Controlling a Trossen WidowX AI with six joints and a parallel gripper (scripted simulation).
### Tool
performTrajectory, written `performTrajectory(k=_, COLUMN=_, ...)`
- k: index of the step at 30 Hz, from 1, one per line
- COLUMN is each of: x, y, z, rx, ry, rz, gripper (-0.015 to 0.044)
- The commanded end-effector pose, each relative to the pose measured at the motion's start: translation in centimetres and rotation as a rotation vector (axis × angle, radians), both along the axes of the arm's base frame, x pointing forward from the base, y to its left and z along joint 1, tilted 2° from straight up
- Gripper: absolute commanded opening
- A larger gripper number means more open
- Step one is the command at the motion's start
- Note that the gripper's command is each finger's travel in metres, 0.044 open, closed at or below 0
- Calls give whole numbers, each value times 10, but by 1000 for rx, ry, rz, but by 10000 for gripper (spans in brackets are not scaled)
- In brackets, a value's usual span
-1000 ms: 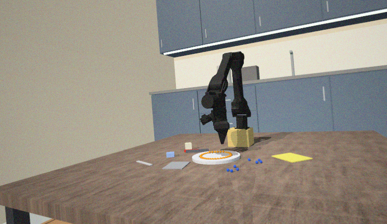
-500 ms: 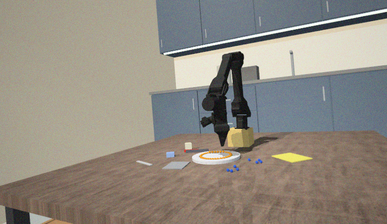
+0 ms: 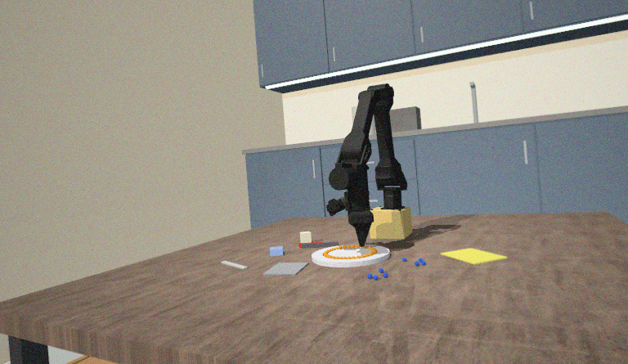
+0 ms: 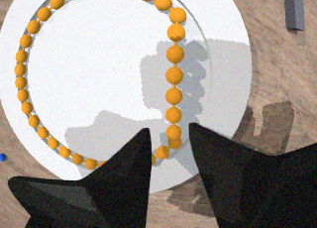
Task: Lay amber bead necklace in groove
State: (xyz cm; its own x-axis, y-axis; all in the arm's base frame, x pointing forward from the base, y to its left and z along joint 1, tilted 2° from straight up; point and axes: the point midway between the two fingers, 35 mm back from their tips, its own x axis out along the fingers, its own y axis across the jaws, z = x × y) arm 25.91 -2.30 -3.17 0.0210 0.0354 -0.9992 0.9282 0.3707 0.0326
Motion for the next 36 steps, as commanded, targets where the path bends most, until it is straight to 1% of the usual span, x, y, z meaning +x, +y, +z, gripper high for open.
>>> performTrajectory(k=1, x=-3, y=1, z=-6, rx=3, ry=11, rz=-4, gripper=120)
performTrajectory(k=4, x=-3, y=1, z=-6, rx=3, ry=11, rz=-4, gripper=120)
performTrajectory(k=8, x=-1, y=0, z=-3, rx=1, ry=5, rz=0, gripper=15)
performTrajectory(k=9, x=-1, y=0, z=-3, rx=1, ry=5, rz=0, gripper=0)
performTrajectory(k=36, x=-1, y=0, z=-3, rx=1, ry=5, rz=0, gripper=0)
